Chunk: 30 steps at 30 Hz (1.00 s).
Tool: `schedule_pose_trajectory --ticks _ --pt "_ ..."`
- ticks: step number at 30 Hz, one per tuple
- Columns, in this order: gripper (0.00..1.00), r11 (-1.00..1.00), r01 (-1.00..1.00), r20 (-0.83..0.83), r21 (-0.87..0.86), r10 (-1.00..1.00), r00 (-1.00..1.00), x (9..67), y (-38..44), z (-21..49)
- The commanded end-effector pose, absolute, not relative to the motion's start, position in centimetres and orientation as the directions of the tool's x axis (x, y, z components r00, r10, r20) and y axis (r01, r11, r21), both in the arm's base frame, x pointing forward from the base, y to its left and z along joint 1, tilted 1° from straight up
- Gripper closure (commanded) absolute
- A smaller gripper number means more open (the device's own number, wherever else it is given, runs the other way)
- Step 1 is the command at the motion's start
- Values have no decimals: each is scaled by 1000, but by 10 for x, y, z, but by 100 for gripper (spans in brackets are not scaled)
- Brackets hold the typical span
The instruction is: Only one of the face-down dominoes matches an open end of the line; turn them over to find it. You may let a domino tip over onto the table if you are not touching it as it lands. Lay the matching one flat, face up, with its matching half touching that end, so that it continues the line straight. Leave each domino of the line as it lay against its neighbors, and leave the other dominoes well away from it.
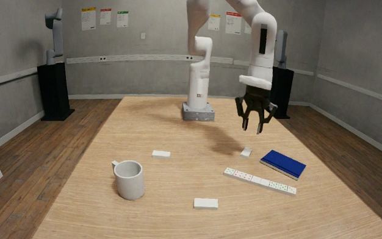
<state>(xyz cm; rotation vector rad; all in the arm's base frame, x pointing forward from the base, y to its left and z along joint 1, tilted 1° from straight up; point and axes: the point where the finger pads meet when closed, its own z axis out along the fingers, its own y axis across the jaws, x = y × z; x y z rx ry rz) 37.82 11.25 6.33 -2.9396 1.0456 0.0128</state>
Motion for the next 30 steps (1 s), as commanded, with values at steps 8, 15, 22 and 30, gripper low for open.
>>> schedule_pose_trajectory --ticks 8,15,22,30 --pt "51 -789 -615 -15 -9 -614 789 377 110 53" --pt "51 -789 -615 -17 -8 -614 789 376 110 38" --pt "51 -789 -615 -18 -8 -614 789 376 110 27" --pt "51 -789 -615 -16 -9 -615 789 377 110 10"
